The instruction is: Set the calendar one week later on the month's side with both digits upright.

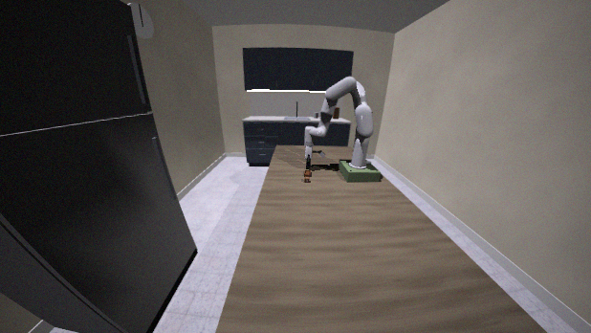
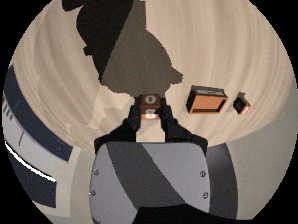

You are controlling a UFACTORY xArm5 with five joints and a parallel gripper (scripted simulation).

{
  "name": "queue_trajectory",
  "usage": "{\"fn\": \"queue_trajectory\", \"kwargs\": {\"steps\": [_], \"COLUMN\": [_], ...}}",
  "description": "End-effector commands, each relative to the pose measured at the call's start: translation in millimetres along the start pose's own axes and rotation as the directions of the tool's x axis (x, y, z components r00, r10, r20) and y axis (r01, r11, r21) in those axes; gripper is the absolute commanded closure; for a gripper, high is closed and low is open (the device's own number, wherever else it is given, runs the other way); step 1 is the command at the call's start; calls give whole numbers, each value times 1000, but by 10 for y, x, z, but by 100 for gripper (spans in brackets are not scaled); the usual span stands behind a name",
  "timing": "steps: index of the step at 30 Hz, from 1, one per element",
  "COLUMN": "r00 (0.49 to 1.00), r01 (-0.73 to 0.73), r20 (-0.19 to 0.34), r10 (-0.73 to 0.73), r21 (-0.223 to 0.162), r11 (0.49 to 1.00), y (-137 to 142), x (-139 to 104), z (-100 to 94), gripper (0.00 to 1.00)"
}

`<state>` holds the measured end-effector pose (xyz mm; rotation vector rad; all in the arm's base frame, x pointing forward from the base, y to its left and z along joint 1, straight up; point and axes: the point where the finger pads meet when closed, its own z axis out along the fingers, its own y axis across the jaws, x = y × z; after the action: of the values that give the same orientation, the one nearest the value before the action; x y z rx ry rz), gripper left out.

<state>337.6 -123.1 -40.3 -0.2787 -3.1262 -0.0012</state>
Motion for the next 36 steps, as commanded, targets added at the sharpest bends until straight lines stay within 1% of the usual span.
{"fn": "queue_trajectory", "kwargs": {"steps": [1, 36], "r00": [1000, 1000], "r01": [0, 0], "r20": [3, 3], "r10": [0, 0], "r21": [0, 0], "r11": [1000, 1000], "y": [-2, -2], "x": [-12, -11], "z": [-8, 30], "gripper": [73, 73]}}
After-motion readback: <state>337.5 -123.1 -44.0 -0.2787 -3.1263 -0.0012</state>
